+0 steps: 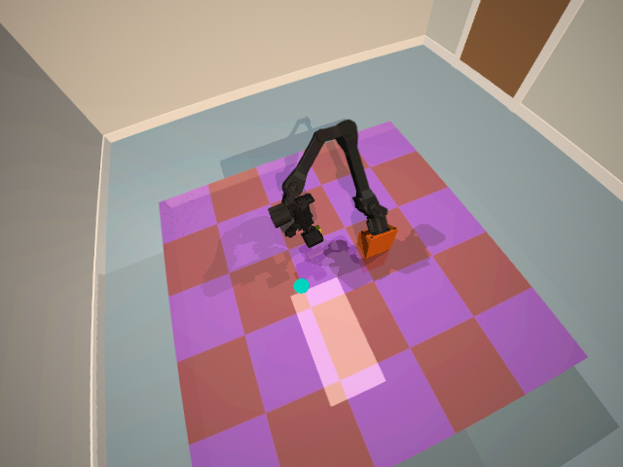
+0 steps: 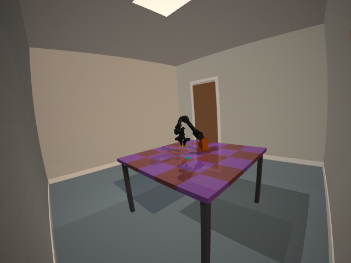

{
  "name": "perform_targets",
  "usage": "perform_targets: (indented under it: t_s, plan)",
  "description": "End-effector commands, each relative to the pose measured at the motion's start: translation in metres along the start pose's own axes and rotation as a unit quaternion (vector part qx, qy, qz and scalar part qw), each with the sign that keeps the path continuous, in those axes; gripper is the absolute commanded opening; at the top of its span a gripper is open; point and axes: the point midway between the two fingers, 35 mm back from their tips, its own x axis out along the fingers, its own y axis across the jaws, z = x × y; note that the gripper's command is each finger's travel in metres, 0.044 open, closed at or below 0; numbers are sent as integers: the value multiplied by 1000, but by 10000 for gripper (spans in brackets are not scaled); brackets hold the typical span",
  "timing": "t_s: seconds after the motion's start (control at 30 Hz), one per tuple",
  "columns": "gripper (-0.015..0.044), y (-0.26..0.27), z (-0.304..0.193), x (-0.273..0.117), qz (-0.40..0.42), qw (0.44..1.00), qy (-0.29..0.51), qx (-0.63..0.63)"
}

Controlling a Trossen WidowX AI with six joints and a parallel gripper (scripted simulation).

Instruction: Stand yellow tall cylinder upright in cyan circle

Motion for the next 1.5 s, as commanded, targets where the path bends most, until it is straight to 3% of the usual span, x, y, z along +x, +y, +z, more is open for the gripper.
perform_targets:
  t_s: [0.0,0.33,1.47]
  plan:
    - [105,-3,-1,-16,-2,1000,-5,6]
    - [105,-3,-3,-34,-5,1000,-5,0]
    - [105,67,68,-51,0,954,-8,-299]
